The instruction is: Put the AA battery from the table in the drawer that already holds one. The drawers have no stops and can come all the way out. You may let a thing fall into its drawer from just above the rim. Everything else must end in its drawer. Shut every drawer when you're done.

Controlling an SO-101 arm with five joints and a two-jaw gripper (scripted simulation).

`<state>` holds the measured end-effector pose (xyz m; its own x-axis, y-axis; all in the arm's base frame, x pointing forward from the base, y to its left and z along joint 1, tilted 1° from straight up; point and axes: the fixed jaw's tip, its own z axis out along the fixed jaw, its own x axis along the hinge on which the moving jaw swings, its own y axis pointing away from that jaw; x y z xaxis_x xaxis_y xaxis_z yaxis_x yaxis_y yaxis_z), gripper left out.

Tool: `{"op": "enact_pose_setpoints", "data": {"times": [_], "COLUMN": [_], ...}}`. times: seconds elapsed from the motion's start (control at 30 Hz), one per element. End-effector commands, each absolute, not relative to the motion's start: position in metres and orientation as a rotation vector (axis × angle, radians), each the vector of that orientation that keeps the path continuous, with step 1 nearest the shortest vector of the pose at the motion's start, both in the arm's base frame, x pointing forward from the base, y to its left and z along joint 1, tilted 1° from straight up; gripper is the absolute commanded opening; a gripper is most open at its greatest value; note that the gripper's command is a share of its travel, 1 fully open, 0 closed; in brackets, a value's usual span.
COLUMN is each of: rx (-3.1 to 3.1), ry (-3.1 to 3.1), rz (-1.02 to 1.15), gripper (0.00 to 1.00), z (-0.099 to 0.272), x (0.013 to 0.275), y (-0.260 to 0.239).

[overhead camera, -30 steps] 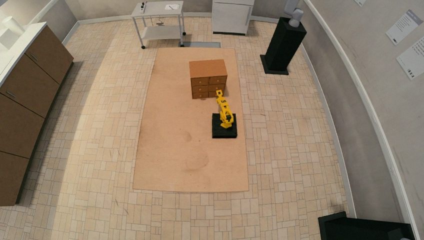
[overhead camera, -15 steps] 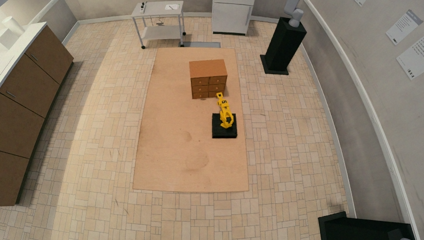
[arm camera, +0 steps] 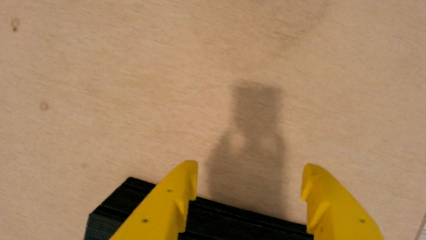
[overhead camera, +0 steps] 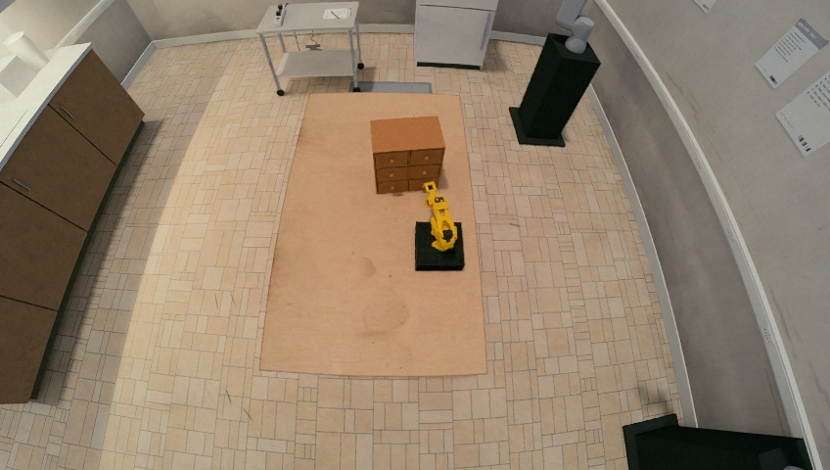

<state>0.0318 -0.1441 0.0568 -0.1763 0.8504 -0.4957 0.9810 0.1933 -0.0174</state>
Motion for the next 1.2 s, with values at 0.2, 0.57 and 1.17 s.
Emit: {"op": "enact_pose_setpoints", "data": {"times": [0.2, 0.57, 1.17], "rx": [1.705, 1.770, 1.832], "ry": [2.090, 2.287, 2.536], "rz": [-0.495, -0.295, -0.016], "gripper": [0.21, 0.26, 0.36], "z": [0.061, 0.052, 0.041], "x": [0.031, 0.036, 0.041], "y": [-0.146, -0.135, -0.123]}}
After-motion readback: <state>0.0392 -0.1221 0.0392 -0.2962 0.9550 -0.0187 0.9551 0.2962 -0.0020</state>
